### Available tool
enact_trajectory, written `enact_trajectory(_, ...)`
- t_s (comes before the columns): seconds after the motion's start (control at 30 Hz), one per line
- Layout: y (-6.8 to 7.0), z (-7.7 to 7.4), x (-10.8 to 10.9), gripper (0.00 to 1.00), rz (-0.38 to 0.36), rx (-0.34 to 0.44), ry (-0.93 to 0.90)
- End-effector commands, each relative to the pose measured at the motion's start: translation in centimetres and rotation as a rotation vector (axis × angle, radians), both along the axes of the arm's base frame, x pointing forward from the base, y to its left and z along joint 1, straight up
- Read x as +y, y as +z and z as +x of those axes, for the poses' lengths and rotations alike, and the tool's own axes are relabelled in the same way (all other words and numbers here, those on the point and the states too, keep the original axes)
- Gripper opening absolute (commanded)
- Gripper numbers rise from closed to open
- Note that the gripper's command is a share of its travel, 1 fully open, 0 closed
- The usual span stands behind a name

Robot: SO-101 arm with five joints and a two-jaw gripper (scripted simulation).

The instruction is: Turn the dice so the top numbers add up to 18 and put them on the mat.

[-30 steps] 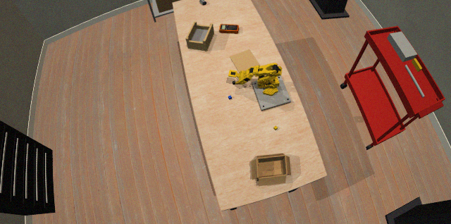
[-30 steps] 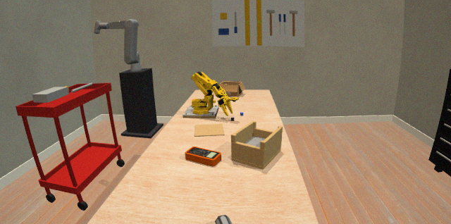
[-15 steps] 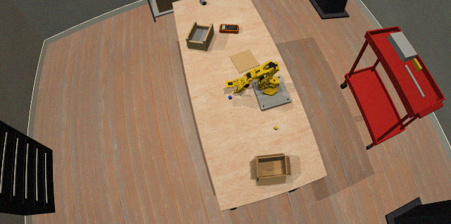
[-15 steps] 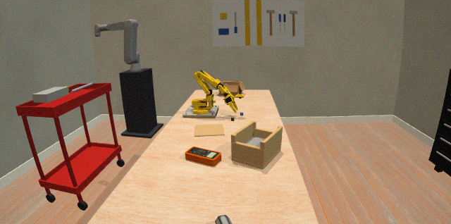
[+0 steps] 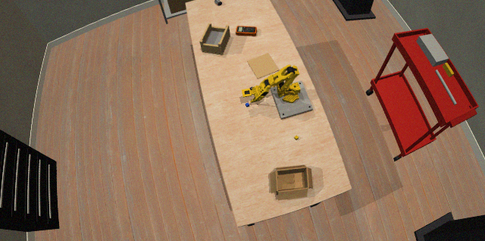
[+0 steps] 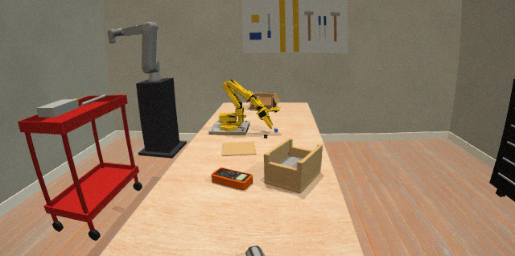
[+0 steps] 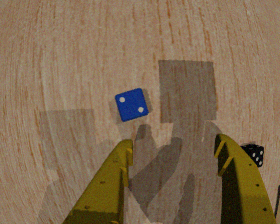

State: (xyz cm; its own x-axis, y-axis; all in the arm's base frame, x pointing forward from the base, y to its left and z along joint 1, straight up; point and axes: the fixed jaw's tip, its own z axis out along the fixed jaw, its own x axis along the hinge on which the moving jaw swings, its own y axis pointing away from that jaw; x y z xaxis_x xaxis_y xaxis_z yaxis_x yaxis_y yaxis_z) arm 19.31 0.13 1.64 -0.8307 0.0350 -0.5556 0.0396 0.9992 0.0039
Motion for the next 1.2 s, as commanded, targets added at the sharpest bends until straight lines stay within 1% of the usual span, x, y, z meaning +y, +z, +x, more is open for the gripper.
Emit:
enact_trajectory(0.0, 0.10, 0.20, 0.15, 0.25, -0.003, -0.007, 0.012)
enact_trajectory(0.27, 0.10, 0.20, 0.15, 0.25, -0.003, -0.007, 0.012)
enact_trajectory(0.3, 0.34, 0.63, 0.44, 0.25, 0.000, -0.015, 0.024)
enact_trajectory(1.17, 0.34, 0.63, 0.44, 0.25, 0.000, -0.015, 0.024)
